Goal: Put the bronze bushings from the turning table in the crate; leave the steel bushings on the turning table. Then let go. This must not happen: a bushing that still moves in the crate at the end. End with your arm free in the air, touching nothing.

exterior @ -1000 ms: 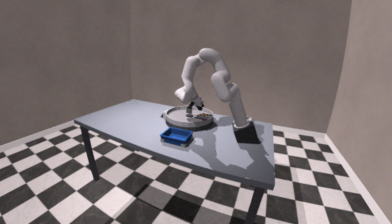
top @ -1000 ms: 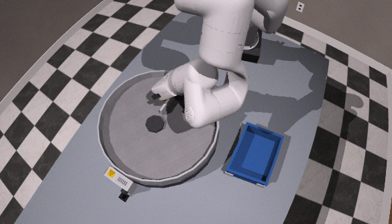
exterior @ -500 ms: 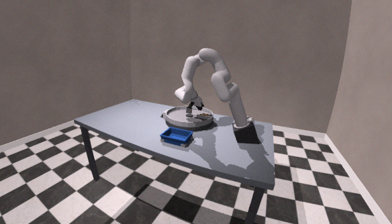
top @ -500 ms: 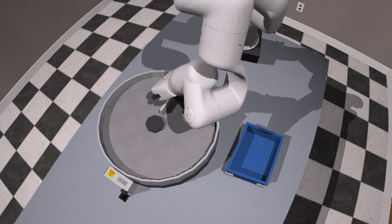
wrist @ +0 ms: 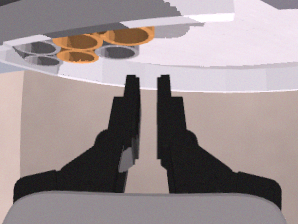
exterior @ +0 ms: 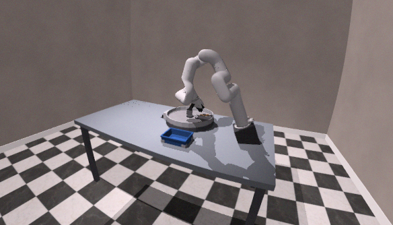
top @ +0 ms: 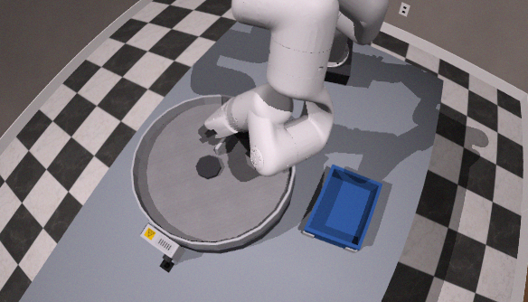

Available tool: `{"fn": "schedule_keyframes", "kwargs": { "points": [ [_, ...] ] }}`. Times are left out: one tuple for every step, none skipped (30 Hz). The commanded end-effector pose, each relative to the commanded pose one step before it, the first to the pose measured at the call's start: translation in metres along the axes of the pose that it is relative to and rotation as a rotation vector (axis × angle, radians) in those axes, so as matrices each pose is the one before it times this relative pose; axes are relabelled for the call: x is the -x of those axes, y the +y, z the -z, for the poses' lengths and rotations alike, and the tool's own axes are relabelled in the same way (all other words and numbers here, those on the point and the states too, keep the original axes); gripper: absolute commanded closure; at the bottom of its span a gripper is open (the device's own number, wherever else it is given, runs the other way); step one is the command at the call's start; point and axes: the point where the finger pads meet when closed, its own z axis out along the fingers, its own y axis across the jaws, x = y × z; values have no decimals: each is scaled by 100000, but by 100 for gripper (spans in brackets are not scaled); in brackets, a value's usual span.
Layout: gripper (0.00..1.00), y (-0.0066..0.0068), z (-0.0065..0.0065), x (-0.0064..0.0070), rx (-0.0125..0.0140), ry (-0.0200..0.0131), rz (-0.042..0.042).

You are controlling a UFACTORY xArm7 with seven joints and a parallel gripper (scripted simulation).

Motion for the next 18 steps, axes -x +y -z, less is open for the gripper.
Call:
{"fn": "schedule_keyframes", "kwargs": {
  "points": [
    [89,94,-1094,-882,271,-234,-174],
    [89,0,0,0,0,0,0],
    [89,0,0,0,0,0,0],
    [89,0,0,0,0,0,0],
    [89,0,0,0,0,0,0],
    [89,0,0,0,0,0,0],
    [89,0,0,0,0,0,0],
    [89,0,0,0,0,0,0],
    [89,0,0,0,0,0,0],
    [89,0,0,0,0,0,0],
    [89,0,0,0,0,0,0],
    [89,0,0,0,0,0,0],
    [89,0,-5,-4,0,0,0],
    [89,0,-27,-22,0,0,0],
    [89,-1,-56,-46,0,0,0],
    [89,-1,-78,-65,1,0,1],
    [89,-1,-88,-72,1,0,1],
    [89,-1,-81,-66,0,0,0]
  ]
}}
